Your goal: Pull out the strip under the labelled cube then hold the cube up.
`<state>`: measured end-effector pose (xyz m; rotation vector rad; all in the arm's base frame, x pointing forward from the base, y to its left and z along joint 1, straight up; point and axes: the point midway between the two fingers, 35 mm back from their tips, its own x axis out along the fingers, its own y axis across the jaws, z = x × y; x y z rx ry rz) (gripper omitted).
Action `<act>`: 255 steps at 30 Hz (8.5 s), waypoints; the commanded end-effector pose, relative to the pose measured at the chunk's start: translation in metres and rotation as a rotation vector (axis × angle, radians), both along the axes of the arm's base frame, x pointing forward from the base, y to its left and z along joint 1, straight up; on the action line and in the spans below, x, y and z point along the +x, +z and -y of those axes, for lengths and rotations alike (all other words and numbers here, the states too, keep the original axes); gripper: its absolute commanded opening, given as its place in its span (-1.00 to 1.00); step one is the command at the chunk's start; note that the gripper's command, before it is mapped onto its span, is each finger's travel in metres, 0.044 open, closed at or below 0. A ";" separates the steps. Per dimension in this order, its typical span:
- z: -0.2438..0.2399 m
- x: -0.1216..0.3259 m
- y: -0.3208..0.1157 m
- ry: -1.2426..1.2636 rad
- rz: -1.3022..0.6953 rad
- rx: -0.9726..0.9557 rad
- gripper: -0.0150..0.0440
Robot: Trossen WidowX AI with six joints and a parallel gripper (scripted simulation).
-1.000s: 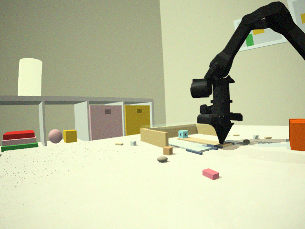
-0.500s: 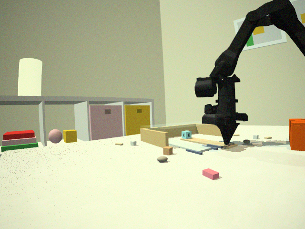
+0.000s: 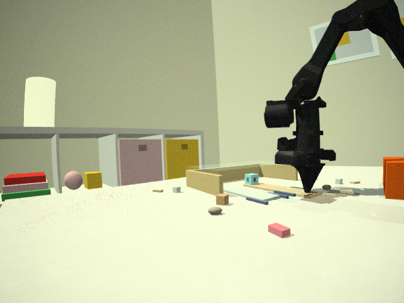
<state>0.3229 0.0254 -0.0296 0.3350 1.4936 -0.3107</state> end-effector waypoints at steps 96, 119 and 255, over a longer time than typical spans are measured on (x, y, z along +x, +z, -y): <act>-0.042 -0.093 -0.003 -0.001 -0.009 0.005 -0.49; -0.019 -0.046 0.040 -0.008 -0.024 0.000 0.75; 0.035 -0.009 0.052 -0.008 -0.021 -0.006 -0.49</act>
